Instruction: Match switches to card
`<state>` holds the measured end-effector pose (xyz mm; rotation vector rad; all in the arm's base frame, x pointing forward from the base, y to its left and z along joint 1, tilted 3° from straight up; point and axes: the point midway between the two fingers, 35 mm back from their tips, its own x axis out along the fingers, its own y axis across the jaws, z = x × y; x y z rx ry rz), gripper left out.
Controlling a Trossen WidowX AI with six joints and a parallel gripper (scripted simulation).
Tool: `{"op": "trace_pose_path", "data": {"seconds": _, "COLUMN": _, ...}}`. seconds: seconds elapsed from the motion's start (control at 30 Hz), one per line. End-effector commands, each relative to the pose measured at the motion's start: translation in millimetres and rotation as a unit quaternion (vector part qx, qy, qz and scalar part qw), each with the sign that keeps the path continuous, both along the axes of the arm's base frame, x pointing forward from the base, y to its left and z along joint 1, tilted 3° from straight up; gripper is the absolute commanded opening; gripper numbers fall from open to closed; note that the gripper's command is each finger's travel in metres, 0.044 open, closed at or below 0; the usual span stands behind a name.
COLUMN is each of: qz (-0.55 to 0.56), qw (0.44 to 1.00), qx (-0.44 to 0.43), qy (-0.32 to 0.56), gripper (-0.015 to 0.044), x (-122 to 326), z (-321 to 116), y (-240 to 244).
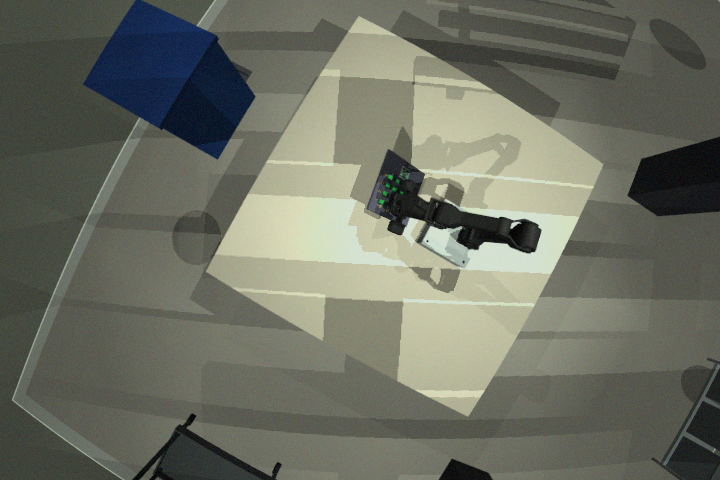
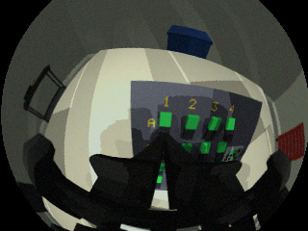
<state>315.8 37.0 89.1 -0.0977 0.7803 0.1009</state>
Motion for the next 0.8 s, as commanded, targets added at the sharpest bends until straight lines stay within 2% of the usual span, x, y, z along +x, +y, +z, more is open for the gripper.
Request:
{"op": "trace_pose_path", "data": {"seconds": 0.0, "qz": -0.001, "qw": 1.0, "qx": 0.001, "qy": 0.0, "gripper": 0.0, "x": 0.2, "z": -0.4, "y": -0.1}}
{"op": "trace_pose_path", "data": {"seconds": 0.77, "qz": -0.001, "qw": 1.0, "qx": 0.001, "qy": 0.0, "gripper": 0.0, "x": 2.2, "z": -2.5, "y": 0.1}}
